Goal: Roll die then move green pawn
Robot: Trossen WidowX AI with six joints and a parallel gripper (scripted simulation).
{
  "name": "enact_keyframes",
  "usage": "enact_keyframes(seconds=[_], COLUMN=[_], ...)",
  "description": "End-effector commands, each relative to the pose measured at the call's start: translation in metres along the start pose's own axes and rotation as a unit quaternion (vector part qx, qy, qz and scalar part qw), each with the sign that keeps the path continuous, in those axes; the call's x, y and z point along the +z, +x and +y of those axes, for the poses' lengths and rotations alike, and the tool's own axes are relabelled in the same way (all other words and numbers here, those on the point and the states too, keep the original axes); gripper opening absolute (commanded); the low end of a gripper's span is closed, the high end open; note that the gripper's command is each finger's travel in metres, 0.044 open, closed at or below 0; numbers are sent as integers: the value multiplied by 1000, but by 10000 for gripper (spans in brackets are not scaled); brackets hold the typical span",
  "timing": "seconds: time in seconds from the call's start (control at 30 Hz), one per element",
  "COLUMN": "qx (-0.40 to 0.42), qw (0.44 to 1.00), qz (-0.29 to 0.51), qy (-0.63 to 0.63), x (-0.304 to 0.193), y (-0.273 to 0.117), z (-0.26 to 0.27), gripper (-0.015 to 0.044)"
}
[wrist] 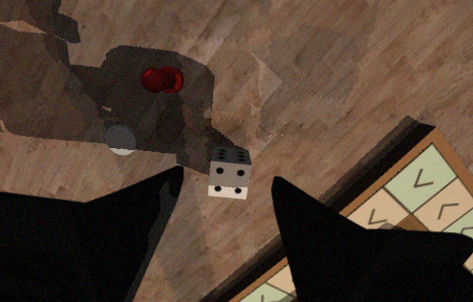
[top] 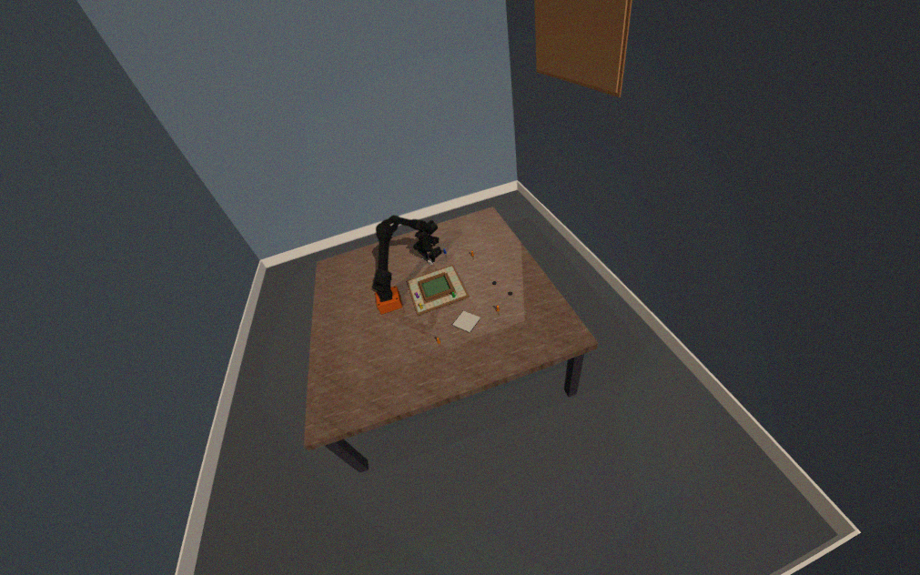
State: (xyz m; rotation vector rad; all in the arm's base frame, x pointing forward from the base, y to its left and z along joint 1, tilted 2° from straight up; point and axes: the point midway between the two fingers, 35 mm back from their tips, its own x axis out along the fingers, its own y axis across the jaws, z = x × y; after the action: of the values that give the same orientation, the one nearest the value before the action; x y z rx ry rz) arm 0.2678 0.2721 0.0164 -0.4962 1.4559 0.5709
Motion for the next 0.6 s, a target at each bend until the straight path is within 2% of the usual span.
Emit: enact_keyframes(seconds=[0.0,0.2,0.4,0.57], qx=[-3,-3,-3,-3], qw=[1000,1000,1000,1000], qz=[5,5,5,5], qy=[-2,-2,-2,-2], x=[-2,-3,-3,-3], y=[10,17,17,17], z=[-1,-1,-1,-1], gripper=[275,275,118,84])
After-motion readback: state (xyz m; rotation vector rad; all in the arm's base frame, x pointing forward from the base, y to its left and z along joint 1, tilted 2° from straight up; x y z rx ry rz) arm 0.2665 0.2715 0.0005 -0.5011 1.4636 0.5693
